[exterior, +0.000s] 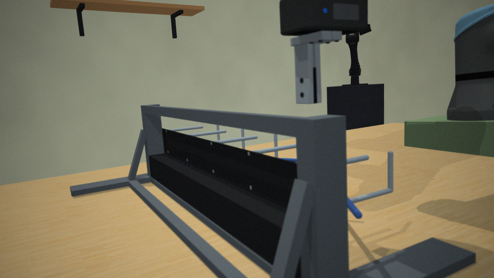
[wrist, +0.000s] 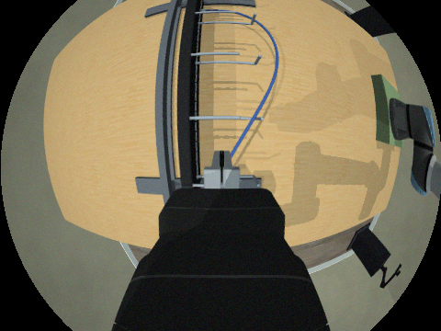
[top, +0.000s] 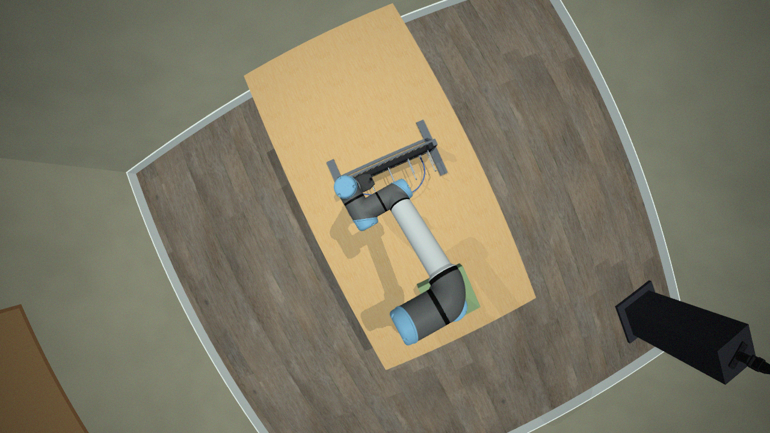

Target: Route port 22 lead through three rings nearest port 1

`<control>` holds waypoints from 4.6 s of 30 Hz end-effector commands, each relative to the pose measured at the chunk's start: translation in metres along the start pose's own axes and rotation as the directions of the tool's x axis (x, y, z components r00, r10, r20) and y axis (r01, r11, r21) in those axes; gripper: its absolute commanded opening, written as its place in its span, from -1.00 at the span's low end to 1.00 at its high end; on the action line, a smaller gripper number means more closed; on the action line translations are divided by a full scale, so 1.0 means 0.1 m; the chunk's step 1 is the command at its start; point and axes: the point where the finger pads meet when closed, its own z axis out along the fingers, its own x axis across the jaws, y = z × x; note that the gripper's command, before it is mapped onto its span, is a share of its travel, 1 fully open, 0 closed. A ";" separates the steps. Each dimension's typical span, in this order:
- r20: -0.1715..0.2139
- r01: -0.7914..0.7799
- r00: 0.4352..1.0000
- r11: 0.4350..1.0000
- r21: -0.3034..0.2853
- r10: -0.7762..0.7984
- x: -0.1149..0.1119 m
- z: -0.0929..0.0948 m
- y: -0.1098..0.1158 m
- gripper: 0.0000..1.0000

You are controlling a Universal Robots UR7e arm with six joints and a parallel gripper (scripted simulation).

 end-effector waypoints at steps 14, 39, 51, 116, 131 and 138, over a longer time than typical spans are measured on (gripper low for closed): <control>0.002 0.000 1.000 1.000 0.000 0.000 0.00 -0.01 0.00 -1.00; 0.002 0.044 0.999 0.999 -0.001 -0.044 0.21 -0.04 -0.75 -1.00; 0.002 0.114 0.993 0.993 -0.001 -0.114 0.75 -0.03 -1.77 -1.00; 0.002 0.144 0.990 0.990 0.000 -0.144 1.03 0.18 -2.13 0.34; 0.002 0.144 0.990 0.990 0.000 -0.144 1.03 0.59 -2.13 0.34; 0.002 0.144 0.990 0.990 0.000 -0.144 1.03 0.73 -2.13 0.34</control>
